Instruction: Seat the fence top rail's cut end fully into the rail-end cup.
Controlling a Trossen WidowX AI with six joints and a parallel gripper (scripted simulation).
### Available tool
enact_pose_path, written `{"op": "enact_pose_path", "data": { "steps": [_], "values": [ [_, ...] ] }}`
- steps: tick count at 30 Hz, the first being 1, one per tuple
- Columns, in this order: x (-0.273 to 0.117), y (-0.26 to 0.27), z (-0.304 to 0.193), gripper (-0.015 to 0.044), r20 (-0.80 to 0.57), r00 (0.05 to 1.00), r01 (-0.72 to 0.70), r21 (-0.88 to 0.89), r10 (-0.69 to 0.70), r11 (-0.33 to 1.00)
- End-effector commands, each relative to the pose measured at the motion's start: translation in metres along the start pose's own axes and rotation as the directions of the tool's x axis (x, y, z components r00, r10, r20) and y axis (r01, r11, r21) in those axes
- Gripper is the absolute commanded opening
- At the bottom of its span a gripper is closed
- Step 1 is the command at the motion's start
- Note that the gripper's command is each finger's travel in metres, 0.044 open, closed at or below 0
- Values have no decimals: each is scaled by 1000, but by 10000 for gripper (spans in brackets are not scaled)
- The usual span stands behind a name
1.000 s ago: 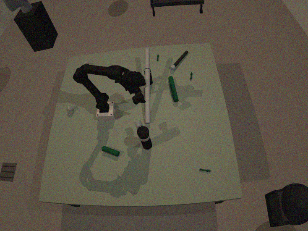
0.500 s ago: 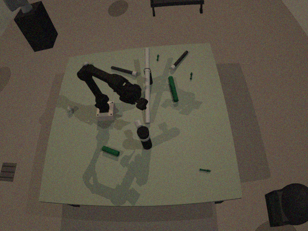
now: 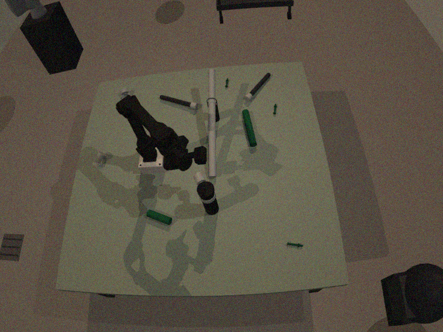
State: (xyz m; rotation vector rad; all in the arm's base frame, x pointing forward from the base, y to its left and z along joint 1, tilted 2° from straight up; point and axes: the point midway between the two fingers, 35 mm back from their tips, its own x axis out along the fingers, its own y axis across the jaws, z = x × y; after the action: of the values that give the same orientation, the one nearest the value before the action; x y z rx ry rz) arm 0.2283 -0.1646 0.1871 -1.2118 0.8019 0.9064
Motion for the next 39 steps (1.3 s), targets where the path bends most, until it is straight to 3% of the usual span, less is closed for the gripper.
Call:
{"op": "enact_pose_path", "data": {
  "steps": [1, 15, 21, 39],
  "values": [
    [-19, 11, -34, 440, 51, 995, 98, -462, -84, 881],
    [-19, 11, -34, 440, 51, 995, 98, -462, -84, 881],
    [9, 22, -40, 440, 51, 995, 98, -462, -84, 881],
    [31, 21, -41, 440, 51, 995, 98, -463, -84, 881]
  ]
}}
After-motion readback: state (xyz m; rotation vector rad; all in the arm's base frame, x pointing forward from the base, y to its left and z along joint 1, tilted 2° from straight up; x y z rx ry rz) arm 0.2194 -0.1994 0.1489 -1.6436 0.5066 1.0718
